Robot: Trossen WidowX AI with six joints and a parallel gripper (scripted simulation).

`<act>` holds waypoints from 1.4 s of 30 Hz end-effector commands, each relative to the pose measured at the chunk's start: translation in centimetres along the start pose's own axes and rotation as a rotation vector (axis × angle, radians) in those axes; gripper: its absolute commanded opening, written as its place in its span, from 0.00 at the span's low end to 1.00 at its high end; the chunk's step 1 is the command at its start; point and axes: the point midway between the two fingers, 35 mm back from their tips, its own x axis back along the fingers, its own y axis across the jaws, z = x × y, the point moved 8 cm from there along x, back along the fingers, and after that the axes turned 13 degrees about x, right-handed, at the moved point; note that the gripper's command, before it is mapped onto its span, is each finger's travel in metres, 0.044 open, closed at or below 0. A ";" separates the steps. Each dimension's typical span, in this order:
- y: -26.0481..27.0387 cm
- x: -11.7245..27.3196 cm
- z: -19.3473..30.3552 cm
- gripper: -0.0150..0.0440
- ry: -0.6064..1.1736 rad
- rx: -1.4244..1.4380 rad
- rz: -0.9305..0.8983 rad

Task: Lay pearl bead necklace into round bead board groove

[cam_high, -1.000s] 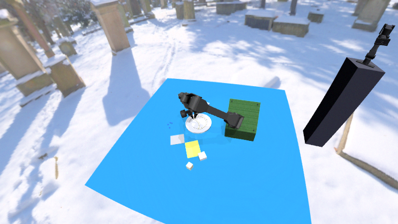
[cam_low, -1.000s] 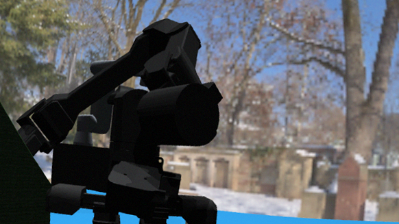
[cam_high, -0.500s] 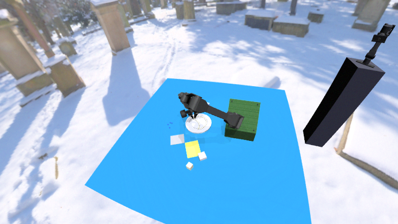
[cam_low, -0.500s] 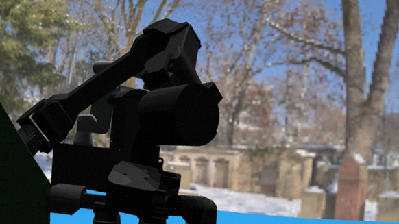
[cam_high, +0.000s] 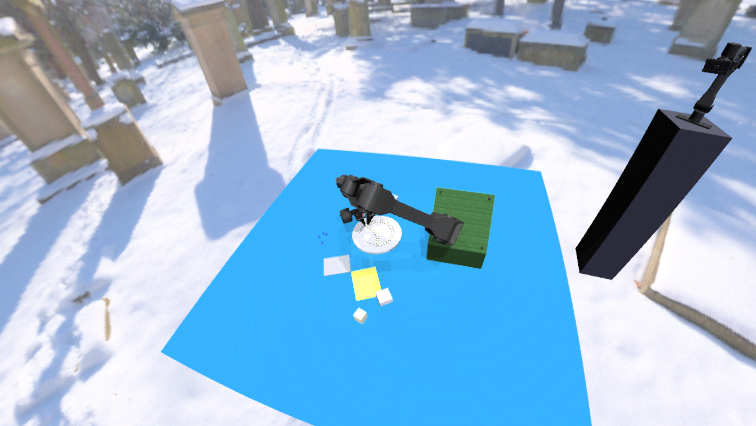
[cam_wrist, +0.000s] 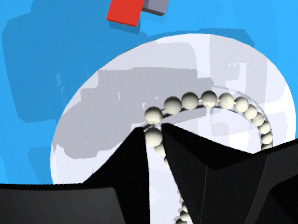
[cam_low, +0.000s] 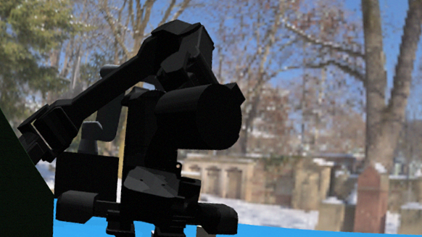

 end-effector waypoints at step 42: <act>0.6 0.1 -0.4 1.00 -0.001 -0.002 -0.008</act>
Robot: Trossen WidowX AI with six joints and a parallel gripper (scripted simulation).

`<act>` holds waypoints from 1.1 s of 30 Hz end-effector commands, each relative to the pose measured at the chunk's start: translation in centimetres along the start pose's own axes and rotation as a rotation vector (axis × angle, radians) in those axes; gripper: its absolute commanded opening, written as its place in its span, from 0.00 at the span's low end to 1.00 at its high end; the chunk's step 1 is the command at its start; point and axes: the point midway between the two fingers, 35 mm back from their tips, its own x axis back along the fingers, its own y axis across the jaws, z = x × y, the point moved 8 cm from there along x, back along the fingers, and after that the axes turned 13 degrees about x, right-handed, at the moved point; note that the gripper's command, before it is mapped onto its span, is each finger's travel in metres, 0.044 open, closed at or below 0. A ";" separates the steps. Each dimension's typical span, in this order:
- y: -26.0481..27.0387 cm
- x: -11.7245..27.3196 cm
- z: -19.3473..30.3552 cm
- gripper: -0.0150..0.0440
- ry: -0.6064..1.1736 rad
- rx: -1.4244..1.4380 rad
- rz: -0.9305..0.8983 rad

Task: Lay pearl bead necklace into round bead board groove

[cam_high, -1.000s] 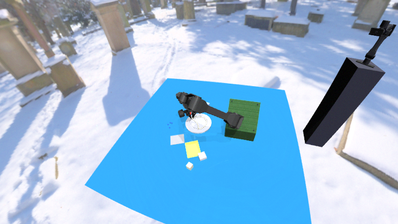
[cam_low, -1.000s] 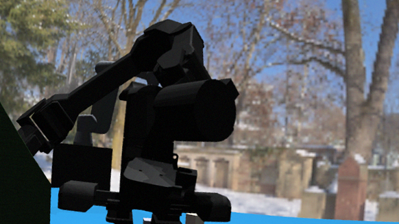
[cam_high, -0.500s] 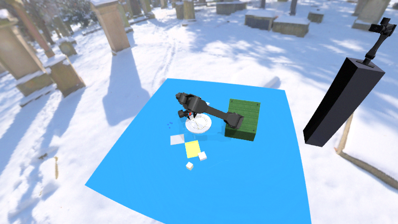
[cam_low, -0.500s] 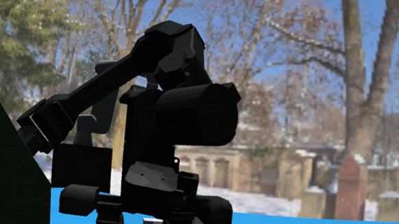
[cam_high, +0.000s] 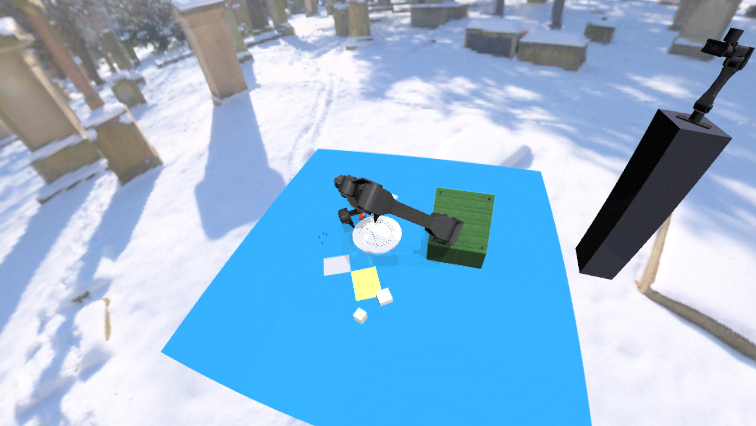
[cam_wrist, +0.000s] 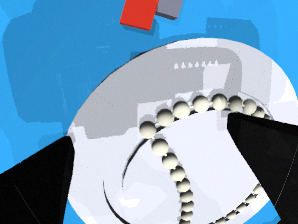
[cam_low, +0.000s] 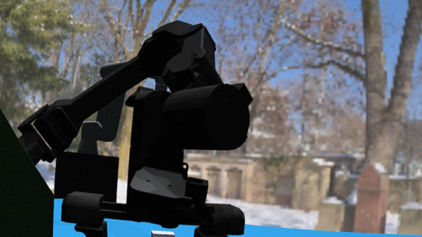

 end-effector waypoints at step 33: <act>-0.2 3.2 1.1 0.46 0.000 0.487 -0.002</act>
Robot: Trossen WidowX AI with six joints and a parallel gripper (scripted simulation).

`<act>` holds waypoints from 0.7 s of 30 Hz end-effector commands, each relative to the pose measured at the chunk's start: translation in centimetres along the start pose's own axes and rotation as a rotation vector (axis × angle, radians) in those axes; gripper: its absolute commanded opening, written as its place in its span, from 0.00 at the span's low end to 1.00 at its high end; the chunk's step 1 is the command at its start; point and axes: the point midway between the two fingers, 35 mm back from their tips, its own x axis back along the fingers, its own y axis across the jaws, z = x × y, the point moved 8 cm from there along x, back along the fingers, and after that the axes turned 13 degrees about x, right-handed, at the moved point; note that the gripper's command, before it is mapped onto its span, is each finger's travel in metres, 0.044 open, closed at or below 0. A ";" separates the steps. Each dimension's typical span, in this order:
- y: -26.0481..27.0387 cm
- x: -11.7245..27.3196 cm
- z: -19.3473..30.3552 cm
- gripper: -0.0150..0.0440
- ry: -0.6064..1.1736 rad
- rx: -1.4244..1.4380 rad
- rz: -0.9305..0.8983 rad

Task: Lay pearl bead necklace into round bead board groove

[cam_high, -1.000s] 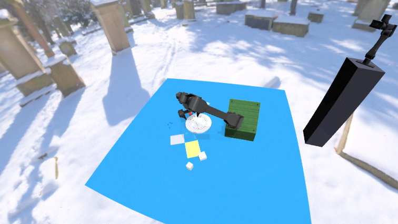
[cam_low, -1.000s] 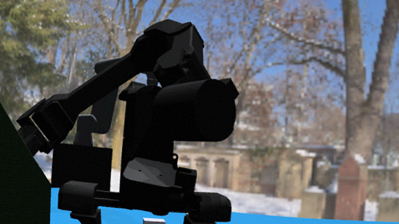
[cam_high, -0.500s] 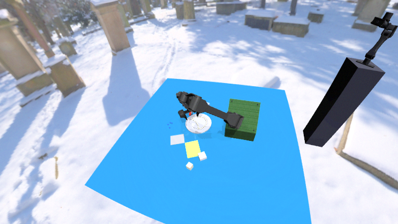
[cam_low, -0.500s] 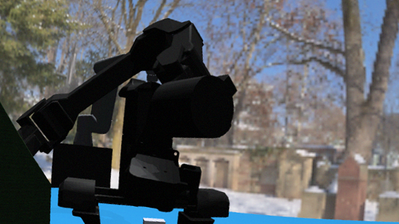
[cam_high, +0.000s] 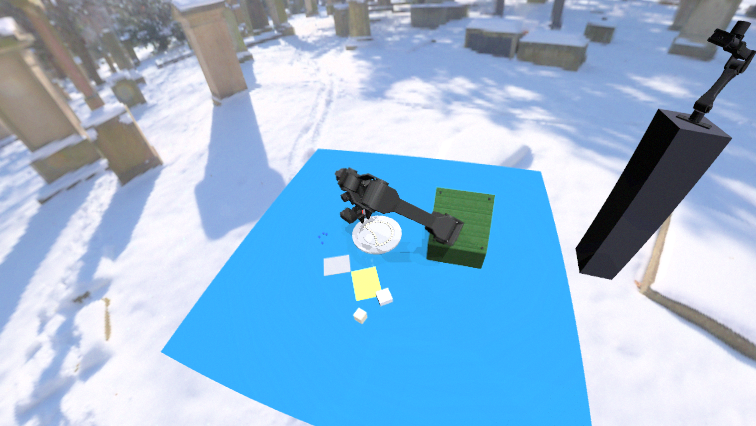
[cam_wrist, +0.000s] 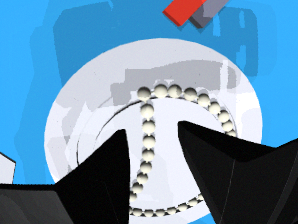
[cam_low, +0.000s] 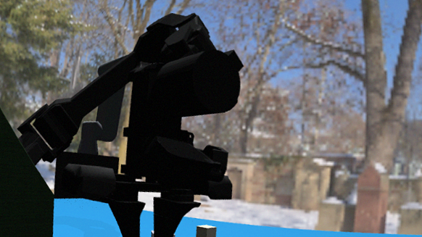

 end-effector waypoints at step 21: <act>0.1 -2.5 0.0 0.46 -0.001 0.022 0.005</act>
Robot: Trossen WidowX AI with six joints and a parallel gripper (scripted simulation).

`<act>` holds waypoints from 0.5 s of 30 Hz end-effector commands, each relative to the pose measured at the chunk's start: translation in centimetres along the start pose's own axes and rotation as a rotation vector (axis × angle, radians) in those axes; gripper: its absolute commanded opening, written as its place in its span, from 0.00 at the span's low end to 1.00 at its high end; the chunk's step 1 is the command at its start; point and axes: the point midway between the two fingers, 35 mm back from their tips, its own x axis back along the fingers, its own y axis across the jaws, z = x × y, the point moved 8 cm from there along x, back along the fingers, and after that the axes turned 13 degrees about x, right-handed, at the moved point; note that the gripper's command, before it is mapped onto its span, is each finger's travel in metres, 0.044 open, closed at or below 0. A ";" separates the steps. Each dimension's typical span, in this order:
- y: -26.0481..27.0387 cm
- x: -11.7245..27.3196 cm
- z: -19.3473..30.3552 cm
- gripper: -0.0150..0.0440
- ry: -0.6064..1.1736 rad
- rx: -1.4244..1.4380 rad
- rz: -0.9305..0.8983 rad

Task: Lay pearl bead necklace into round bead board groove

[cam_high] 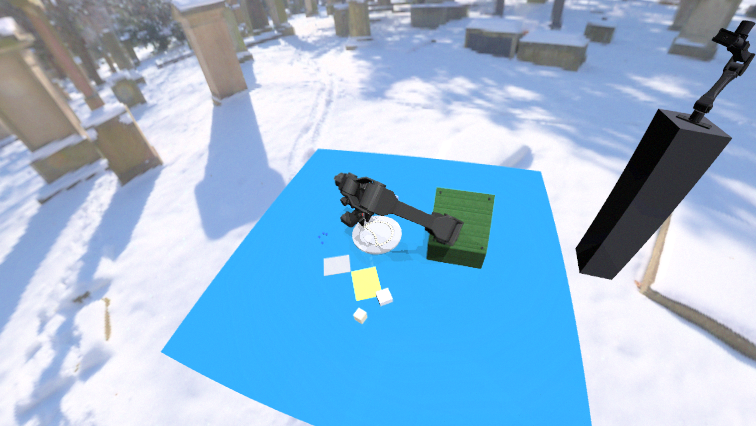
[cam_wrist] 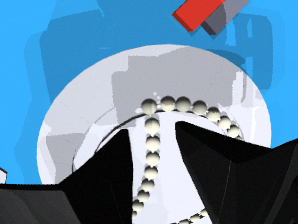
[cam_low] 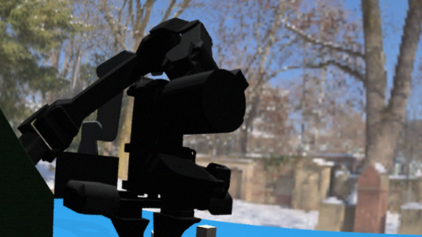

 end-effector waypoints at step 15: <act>-0.1 -1.9 0.2 0.41 0.008 -0.006 -0.001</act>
